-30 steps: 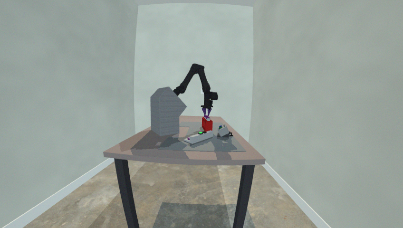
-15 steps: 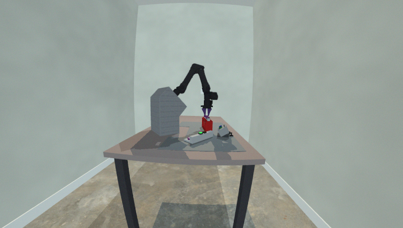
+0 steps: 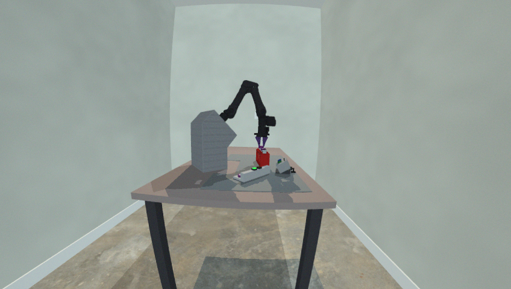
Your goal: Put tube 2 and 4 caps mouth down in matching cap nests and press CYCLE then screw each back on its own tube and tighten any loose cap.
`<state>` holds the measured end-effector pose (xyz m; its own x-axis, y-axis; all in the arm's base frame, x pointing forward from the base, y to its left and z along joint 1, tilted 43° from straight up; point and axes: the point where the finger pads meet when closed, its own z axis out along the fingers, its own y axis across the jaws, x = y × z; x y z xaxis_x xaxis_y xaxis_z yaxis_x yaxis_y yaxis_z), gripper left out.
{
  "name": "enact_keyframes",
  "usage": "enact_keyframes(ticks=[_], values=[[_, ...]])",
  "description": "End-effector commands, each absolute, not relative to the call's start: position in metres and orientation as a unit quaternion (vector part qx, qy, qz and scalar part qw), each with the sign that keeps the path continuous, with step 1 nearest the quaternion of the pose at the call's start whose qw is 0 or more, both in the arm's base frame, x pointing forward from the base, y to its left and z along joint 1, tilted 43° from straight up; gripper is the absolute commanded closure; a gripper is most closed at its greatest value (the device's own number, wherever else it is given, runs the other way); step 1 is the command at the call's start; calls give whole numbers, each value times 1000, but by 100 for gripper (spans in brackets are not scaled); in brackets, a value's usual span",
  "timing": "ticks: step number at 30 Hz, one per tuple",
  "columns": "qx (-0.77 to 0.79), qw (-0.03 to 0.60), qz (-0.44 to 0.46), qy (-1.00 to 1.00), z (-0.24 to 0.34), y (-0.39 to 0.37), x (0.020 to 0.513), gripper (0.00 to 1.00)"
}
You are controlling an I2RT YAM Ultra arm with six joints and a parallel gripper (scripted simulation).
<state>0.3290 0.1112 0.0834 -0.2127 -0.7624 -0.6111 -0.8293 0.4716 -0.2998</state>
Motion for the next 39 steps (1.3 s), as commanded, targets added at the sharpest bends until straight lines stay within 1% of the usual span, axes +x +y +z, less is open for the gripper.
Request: enact_keyframes(ticks=[1, 39], values=[[-511, 367, 44, 776, 88, 110, 329, 100], [-511, 367, 44, 776, 91, 111, 332, 100]])
